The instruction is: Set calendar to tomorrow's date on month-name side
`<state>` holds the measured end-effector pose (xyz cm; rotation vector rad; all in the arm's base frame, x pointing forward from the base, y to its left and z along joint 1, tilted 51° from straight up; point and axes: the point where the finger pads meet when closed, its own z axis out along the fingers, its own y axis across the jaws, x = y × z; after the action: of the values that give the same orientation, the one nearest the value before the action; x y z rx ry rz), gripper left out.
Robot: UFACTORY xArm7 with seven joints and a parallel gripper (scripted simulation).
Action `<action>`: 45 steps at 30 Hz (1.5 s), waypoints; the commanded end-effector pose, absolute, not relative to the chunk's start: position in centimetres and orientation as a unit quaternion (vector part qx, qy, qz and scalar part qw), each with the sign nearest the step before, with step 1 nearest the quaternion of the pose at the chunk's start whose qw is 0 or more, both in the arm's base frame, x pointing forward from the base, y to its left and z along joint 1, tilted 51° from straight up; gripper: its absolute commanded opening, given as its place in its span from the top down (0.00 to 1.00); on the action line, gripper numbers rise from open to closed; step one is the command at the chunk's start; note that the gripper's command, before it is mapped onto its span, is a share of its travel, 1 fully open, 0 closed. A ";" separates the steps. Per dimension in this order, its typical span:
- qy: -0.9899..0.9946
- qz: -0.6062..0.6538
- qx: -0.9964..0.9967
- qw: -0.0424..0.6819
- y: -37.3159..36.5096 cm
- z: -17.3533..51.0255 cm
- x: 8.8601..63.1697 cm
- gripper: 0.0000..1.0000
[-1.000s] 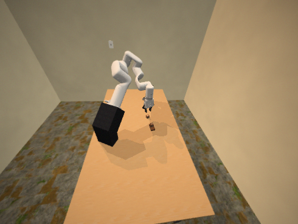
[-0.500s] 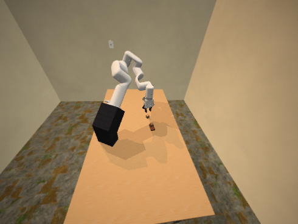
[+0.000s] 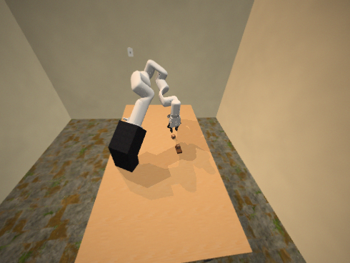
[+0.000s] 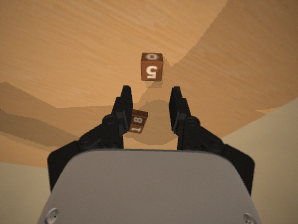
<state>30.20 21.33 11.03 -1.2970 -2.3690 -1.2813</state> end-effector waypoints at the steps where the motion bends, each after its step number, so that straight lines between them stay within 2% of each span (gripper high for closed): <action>1: -0.790 -0.428 -0.433 0.075 21.5 10.8 30.3 0.51; 45: -0.790 -0.428 -0.433 0.075 24.8 8.1 31.4 0.51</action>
<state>31.34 24.82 8.16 -1.2967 -2.3691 -1.2816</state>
